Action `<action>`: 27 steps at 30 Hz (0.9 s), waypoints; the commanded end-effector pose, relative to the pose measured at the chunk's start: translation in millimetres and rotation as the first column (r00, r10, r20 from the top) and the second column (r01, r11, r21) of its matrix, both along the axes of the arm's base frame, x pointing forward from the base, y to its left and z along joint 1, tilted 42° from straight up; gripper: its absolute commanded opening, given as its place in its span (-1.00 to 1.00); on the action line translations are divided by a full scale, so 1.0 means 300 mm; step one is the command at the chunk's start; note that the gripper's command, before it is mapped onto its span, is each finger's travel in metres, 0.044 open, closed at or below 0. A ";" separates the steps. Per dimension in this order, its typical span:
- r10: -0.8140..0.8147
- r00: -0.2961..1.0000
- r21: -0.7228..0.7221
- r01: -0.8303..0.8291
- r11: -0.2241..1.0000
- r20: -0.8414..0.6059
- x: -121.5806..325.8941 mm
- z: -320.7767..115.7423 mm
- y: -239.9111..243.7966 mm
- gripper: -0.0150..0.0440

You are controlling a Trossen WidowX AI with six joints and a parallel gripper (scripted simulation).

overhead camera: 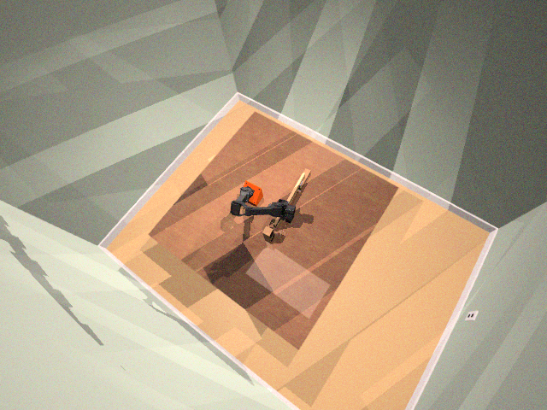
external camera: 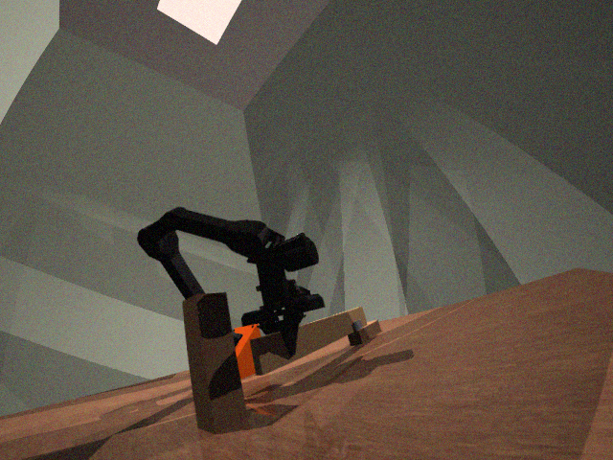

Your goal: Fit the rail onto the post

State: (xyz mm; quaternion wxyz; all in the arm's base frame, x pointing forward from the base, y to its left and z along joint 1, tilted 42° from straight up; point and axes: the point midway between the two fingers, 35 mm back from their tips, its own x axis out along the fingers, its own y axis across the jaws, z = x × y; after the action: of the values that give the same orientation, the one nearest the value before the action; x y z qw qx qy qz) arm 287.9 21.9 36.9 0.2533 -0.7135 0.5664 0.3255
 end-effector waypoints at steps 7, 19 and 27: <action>0.004 1.000 0.001 -0.004 1.000 0.004 0.004 0.012 -0.006 -0.49; 0.004 1.000 0.001 -0.004 1.000 0.004 0.005 0.023 -0.012 -0.49; 0.004 1.000 0.001 -0.004 1.000 0.004 0.007 0.029 -0.017 -0.49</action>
State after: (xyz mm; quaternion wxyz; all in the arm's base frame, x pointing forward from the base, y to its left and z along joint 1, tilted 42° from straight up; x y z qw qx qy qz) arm 289.3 16.8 43.0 0.2532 -0.7142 0.5662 0.3244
